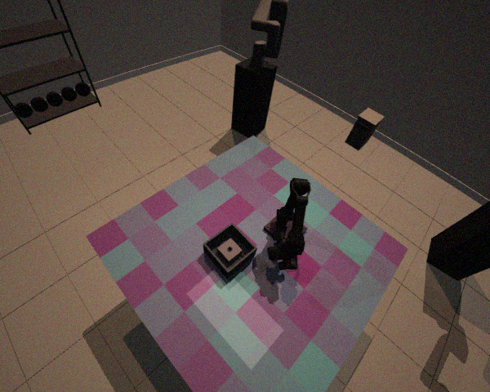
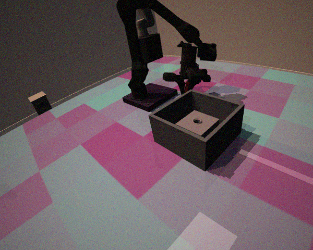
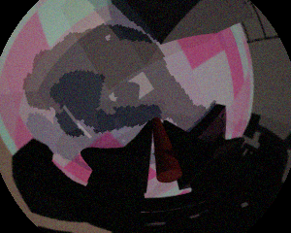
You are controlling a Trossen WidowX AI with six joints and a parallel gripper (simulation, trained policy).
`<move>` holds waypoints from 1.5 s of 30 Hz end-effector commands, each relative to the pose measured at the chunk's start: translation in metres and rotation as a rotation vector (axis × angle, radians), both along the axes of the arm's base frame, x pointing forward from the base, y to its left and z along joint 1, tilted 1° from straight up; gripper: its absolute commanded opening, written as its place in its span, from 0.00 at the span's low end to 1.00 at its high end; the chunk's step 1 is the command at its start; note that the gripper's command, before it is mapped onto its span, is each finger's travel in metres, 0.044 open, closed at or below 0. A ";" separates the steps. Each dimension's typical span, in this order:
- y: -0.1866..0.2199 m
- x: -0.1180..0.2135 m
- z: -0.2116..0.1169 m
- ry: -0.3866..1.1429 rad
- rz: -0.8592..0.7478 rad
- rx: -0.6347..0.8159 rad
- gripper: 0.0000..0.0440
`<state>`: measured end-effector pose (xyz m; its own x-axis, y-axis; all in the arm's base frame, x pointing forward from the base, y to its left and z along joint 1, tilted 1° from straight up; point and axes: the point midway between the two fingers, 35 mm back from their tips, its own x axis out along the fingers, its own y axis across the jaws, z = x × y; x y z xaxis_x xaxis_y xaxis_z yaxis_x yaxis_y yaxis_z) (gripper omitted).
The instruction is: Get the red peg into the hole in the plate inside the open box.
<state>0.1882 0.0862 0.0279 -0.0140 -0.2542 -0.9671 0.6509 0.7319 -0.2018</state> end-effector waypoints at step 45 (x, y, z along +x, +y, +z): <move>-0.146 0.109 0.117 -0.319 -0.293 -0.149 0.00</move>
